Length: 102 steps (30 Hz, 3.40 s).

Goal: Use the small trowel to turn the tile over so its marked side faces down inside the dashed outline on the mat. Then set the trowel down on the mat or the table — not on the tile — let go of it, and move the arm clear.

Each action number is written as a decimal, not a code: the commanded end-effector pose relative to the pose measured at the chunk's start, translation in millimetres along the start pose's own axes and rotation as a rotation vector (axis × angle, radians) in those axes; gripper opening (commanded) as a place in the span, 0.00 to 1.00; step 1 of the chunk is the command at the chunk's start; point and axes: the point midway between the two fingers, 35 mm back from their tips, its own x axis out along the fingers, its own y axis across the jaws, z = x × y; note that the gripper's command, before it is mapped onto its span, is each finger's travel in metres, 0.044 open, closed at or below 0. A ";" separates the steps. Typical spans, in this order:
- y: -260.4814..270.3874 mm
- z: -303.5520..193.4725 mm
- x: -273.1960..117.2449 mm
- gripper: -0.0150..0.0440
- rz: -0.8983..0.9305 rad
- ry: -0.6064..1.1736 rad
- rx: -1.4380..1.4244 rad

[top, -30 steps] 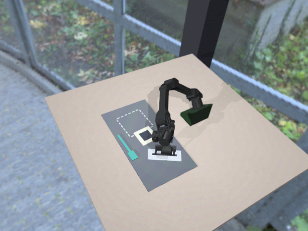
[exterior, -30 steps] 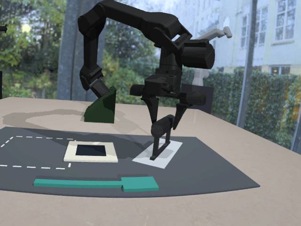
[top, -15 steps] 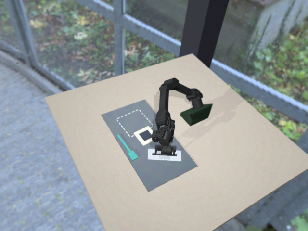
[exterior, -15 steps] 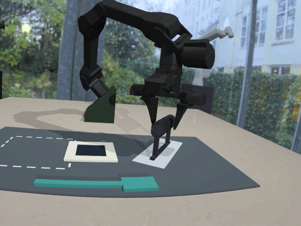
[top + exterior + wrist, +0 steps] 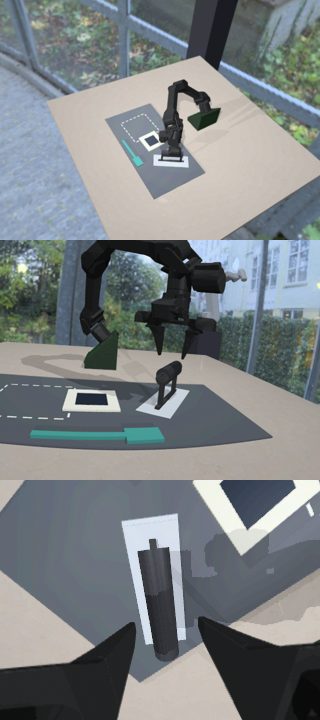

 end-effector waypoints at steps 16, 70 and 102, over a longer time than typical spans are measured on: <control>3.9 2.3 16.1 0.71 0.007 0.002 -0.050; 3.2 2.3 42.6 0.47 0.005 0.001 0.176; 3.2 2.3 42.6 0.71 0.005 0.002 0.551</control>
